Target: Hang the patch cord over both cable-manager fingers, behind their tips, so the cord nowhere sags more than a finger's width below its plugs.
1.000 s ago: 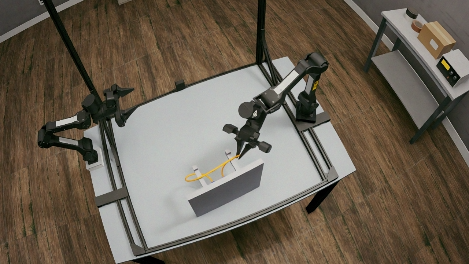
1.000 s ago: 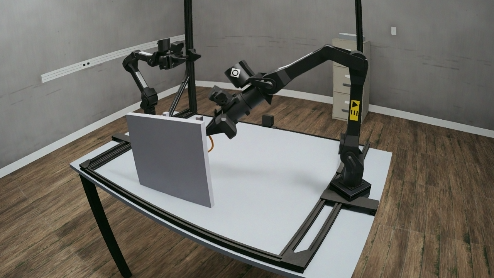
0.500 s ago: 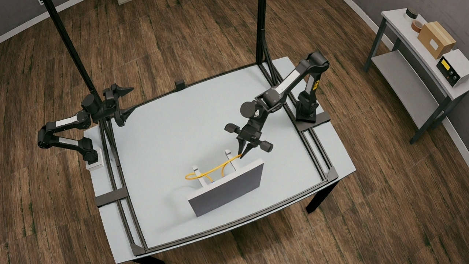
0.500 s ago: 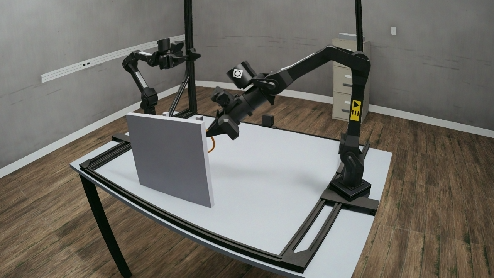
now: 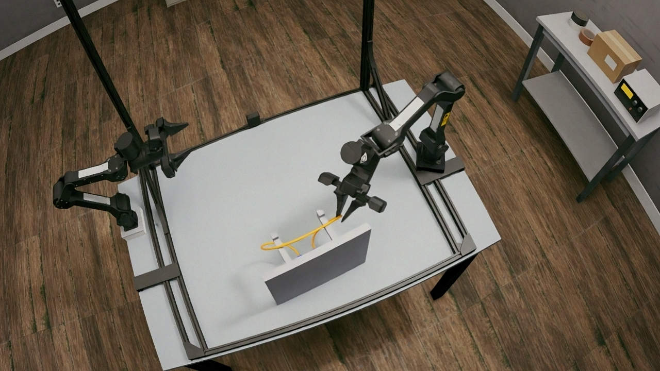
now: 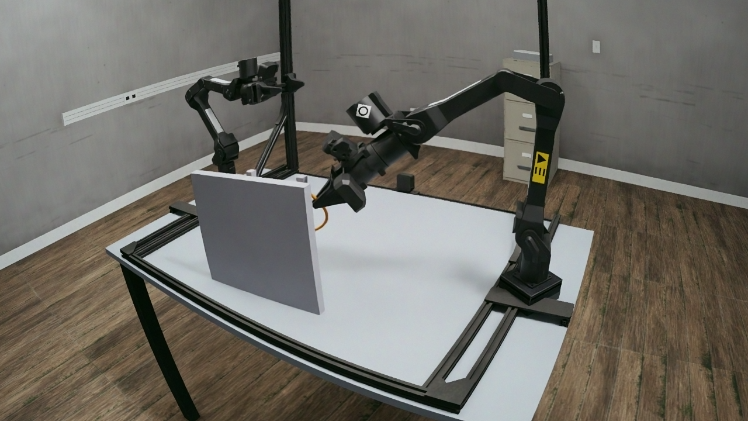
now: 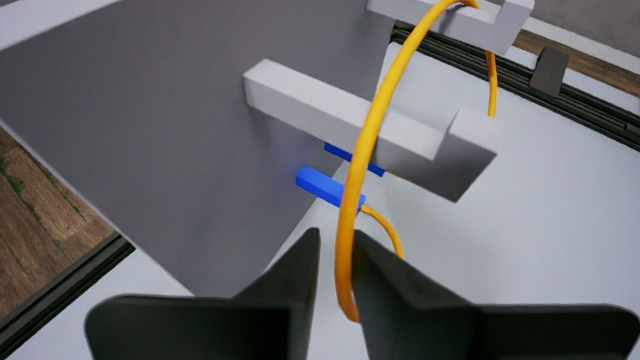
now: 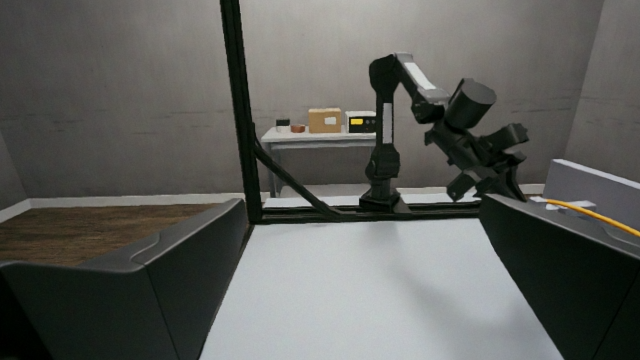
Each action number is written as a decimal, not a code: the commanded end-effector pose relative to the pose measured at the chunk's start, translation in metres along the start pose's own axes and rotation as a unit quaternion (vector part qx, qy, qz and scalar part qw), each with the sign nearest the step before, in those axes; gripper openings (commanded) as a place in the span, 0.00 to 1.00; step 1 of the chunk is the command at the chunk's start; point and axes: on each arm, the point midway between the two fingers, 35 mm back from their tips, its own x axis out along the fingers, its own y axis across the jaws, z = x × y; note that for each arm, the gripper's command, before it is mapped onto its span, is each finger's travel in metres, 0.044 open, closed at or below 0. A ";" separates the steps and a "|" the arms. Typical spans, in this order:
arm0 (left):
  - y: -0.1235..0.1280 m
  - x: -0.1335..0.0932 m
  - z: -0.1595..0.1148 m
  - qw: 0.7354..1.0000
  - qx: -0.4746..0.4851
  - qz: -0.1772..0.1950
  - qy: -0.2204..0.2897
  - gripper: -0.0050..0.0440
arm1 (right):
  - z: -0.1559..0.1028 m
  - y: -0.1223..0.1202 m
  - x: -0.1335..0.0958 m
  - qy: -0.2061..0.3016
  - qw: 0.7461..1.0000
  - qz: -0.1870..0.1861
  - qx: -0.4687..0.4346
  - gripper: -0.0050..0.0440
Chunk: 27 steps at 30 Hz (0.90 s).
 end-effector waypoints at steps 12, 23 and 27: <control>-0.011 -0.014 0.012 1.000 -0.009 -0.005 -0.020 0.84 | 0.002 0.001 -0.002 -0.004 1.000 0.001 0.001 1.00; -0.051 -0.030 -0.002 1.000 -0.010 -0.006 -0.016 1.00 | 0.002 0.001 -0.002 -0.004 1.000 0.001 0.001 1.00; -0.054 -0.032 -0.003 1.000 -0.010 -0.006 -0.017 1.00 | 0.002 0.001 -0.002 -0.004 1.000 0.001 0.001 1.00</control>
